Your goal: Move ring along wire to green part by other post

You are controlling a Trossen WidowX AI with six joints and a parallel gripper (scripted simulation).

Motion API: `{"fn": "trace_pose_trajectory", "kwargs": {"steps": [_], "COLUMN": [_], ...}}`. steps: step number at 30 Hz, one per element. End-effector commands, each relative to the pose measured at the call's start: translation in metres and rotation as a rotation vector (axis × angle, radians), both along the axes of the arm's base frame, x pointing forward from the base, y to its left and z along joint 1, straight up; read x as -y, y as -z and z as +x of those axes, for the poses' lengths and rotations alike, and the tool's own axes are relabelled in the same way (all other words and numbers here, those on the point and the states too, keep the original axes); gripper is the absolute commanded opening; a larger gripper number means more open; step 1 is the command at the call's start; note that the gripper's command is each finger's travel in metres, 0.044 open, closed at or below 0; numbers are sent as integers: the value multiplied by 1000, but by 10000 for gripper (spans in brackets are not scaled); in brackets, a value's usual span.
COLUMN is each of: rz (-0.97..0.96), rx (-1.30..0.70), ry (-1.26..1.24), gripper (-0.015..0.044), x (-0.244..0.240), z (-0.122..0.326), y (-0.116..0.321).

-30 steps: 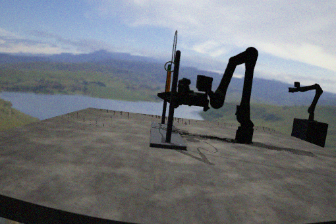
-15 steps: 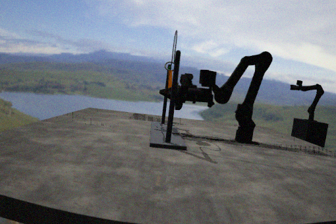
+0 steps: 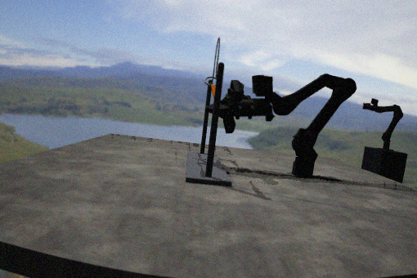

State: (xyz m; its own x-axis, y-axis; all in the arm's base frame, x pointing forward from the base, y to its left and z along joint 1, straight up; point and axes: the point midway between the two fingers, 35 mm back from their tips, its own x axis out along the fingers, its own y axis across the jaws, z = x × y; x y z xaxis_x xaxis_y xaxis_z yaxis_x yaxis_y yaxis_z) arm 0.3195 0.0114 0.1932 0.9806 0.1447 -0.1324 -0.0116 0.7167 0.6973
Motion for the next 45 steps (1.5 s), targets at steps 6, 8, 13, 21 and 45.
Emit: {"fn": "trace_pose_trajectory", "kwargs": {"steps": [6,8,13,21,45], "rz": [143,179,266,385,705], "rx": [-59,-77,-117,-165,-177], "ry": [-78,-98,-151,-231,-310], "gripper": [-150,-150,-150,-150,-150], "x": [-15,-18,-24,-29,-38], "z": [-15,-18,-27,-38,-46], "y": [-26,-31,-45,-65,-117]}}
